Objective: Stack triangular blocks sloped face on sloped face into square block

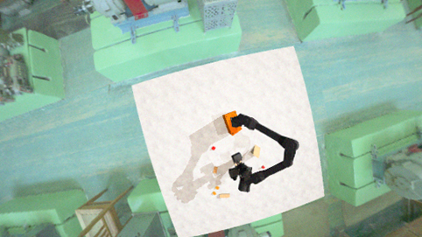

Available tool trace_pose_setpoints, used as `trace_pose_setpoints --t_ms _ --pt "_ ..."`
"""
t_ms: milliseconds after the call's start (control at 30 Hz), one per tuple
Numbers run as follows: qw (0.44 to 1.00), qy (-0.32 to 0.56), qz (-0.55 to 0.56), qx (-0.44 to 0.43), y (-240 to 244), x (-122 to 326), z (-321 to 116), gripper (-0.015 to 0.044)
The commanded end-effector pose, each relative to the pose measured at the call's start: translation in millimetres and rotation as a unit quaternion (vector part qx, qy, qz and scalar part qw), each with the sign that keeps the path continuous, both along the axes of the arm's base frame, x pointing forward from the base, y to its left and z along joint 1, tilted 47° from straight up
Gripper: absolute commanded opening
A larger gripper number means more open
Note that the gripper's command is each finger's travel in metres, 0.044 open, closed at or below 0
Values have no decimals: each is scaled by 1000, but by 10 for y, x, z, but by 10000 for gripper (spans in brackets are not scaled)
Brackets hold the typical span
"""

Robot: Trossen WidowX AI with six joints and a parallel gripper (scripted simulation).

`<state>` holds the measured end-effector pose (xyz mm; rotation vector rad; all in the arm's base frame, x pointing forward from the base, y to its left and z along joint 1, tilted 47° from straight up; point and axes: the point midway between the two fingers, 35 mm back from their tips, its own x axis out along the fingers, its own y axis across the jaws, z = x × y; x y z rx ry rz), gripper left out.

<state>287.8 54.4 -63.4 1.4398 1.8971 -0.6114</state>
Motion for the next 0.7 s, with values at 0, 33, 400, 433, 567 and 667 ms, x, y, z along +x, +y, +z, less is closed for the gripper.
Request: trace_pose_setpoints --t_ms 0,33,400,433,567,667 --pt "999 9 0 50 -65 44 -29 0" --pt "998 12 0 63 -80 49 -40 0" --pt "979 51 5 199 -228 95 -190 0" --pt "976 54 5 211 -239 99 -205 0" --pt "963 68 7 259 -278 112 -270 0" --pt "972 65 9 225 -241 74 -231 79"
